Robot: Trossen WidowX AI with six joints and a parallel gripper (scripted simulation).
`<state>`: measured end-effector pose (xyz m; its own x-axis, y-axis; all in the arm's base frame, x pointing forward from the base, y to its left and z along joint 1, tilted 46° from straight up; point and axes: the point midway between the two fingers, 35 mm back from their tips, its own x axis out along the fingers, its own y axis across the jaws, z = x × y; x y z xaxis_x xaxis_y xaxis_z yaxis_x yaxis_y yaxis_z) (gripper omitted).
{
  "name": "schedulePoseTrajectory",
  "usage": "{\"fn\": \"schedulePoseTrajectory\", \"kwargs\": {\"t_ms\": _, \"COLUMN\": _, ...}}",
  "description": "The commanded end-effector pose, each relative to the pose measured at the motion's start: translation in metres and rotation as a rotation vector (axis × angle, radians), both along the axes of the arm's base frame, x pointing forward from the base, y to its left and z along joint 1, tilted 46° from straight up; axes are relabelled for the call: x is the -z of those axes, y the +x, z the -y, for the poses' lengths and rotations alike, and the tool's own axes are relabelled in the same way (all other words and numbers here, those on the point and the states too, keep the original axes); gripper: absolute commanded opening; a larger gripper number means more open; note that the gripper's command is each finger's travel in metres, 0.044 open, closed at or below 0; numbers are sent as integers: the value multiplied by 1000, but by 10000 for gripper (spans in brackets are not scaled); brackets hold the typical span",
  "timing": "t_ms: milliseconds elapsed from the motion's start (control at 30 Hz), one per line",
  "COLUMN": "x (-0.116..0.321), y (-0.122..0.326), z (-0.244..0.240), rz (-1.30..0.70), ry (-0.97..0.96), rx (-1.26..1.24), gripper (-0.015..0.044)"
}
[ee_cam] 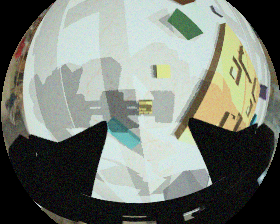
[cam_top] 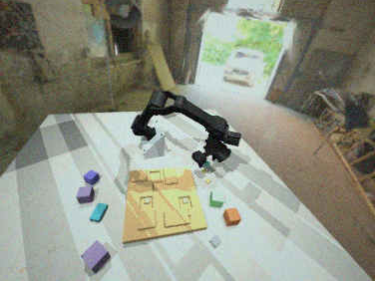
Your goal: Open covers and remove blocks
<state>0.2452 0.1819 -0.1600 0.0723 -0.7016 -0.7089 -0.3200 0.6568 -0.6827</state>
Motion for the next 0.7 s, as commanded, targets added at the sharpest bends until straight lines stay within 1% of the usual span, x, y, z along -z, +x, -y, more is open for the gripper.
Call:
{"fn": "schedulePoseTrajectory", "kwargs": {"t_ms": 0, "x": -11, "y": -2, "z": -9, "rz": 0, "ry": 2, "rx": 7, "gripper": 440}}
{"fn": "schedulePoseTrajectory", "kwargs": {"t_ms": 100, "x": -14, "y": -3, "z": -13, "rz": 0, "ry": 1, "rx": 7, "gripper": 440}}
{"fn": "schedulePoseTrajectory", "kwargs": {"t_ms": 200, "x": -18, "y": 2, "z": -10, "rz": 11, "ry": 7, "rx": 22, "gripper": 361}}
{"fn": "schedulePoseTrajectory", "kwargs": {"t_ms": 667, "x": -55, "y": 54, "z": 16, "rz": 126, "ry": 39, "rx": 149, "gripper": 0}}
